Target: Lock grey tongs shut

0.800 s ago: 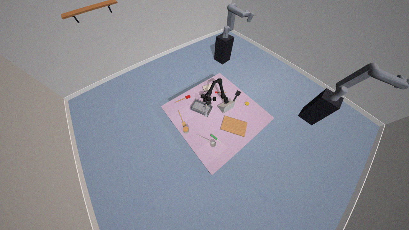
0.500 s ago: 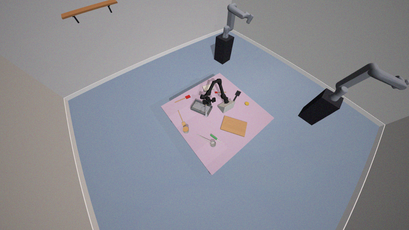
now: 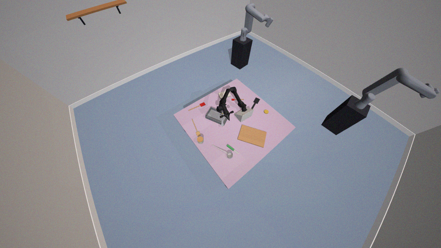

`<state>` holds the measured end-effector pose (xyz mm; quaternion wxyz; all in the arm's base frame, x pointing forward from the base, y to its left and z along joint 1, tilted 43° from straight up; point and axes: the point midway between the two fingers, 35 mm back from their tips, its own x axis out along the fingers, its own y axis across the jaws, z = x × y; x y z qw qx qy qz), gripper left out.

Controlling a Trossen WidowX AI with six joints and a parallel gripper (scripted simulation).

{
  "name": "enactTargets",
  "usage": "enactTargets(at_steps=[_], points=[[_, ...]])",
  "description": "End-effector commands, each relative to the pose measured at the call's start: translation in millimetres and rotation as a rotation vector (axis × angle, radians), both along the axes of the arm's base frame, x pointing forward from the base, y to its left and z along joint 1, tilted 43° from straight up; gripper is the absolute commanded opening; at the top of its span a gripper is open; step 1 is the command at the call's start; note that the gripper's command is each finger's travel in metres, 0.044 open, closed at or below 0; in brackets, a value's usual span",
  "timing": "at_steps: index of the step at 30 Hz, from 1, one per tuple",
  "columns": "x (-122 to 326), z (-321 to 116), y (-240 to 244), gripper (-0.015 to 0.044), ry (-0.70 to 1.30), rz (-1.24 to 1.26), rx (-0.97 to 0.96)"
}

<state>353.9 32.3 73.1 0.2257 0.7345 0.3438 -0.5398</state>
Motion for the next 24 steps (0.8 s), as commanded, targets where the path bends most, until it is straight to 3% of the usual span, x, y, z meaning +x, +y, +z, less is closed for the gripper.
enactTargets(at_steps=[1,6,10,24], points=[[-5.9,-7.7,-12.2,-0.015,0.115,-0.057,-0.183],[-22.4,0.1,-42.7,-0.015,0.3,-0.159,-0.615],[-22.1,26.1,-61.0,-0.015,0.33,-0.18,-0.96],[-21.8,27.1,-62.2,-0.015,0.329,-0.179,-0.977]])
